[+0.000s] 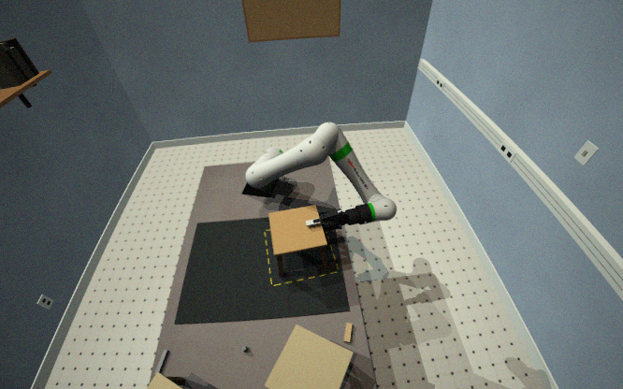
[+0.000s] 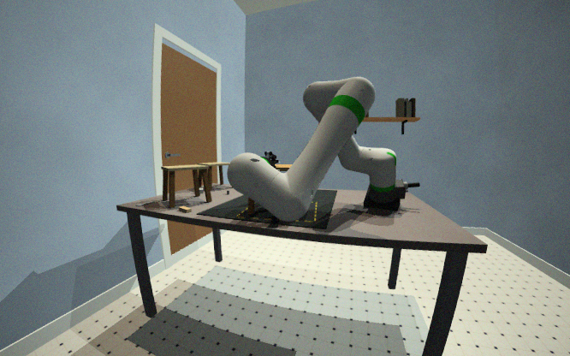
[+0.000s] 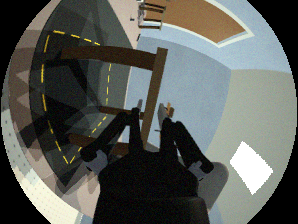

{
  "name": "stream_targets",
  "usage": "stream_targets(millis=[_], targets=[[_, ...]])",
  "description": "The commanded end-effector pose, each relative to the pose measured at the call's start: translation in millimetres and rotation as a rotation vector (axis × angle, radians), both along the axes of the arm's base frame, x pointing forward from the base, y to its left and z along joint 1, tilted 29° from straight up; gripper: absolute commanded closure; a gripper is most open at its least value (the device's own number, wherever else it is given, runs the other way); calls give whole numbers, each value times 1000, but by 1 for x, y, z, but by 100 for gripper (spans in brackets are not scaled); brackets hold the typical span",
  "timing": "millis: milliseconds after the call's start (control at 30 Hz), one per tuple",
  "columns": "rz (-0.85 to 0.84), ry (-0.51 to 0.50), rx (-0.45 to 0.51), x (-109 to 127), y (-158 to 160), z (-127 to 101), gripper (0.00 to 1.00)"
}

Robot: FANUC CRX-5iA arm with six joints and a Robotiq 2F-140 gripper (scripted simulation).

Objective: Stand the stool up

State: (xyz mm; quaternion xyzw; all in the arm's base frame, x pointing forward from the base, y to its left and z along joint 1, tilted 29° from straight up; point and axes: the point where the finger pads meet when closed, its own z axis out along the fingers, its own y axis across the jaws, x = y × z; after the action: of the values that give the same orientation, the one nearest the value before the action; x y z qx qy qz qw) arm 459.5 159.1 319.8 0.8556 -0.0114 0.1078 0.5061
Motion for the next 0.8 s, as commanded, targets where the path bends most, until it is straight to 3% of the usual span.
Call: stream_targets(millis=[0,767], targets=[[0,-1,1,-1,3,2,67],[0,-1,1,-16,78,43,67]])
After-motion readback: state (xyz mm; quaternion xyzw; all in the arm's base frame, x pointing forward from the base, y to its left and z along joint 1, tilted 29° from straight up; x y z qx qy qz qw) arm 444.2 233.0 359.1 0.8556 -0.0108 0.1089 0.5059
